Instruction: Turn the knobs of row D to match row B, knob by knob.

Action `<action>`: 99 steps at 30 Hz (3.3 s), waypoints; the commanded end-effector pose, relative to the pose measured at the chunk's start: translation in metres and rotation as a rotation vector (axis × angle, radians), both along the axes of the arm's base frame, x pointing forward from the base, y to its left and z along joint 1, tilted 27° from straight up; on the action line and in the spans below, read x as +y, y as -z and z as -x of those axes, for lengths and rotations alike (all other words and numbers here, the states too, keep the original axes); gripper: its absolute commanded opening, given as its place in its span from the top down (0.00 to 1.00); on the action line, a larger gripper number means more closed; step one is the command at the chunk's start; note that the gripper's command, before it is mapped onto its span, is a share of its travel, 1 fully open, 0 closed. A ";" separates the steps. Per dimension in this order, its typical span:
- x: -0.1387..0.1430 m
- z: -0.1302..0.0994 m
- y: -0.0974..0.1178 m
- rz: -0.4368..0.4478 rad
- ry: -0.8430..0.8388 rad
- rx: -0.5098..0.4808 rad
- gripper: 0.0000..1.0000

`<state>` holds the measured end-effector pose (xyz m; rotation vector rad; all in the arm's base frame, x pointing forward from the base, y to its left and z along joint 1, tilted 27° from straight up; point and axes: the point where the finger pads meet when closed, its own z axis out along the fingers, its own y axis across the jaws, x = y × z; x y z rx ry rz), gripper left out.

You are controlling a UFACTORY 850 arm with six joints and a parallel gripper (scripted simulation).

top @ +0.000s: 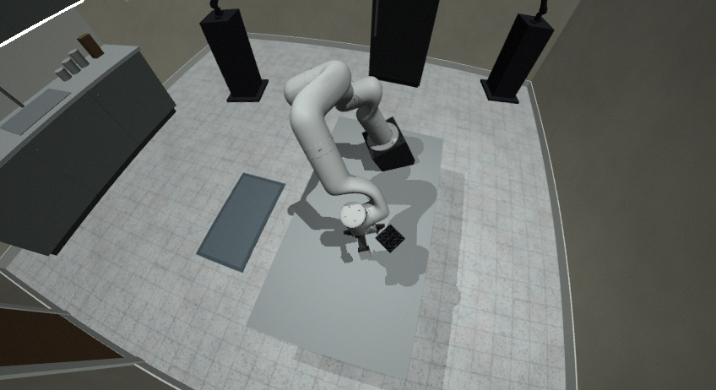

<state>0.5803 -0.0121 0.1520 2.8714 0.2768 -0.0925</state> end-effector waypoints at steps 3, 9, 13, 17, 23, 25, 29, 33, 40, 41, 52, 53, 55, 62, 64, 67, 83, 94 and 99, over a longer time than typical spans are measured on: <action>0.000 0.003 0.031 0.093 -0.078 -0.003 0.00; 0.009 0.011 0.081 0.174 -0.233 -0.003 0.00; 0.017 0.016 0.103 0.196 -0.308 -0.004 0.00; 0.028 0.024 0.130 0.211 -0.399 -0.004 0.00; 0.041 0.035 0.158 0.214 -0.494 0.000 0.00; 0.046 0.039 0.168 0.212 -0.528 0.003 0.00; 0.052 0.046 0.181 0.207 -0.571 0.006 0.00; 0.055 0.048 0.185 0.205 -0.586 0.008 0.00; 0.055 0.049 0.186 0.205 -0.588 0.008 0.00; 0.055 0.049 0.186 0.205 -0.588 0.008 0.00; 0.055 0.049 0.186 0.205 -0.588 0.008 0.00; 0.055 0.049 0.186 0.205 -0.588 0.008 0.00; 0.055 0.049 0.186 0.205 -0.588 0.008 0.00; 0.055 0.049 0.186 0.205 -0.588 0.008 0.00; 0.055 0.049 0.186 0.205 -0.588 0.008 0.00; 0.055 0.049 0.186 0.205 -0.588 0.008 0.00; 0.055 0.049 0.186 0.205 -0.588 0.008 0.00; 0.055 0.049 0.186 0.205 -0.588 0.008 0.00; 0.055 0.049 0.186 0.205 -0.588 0.008 0.00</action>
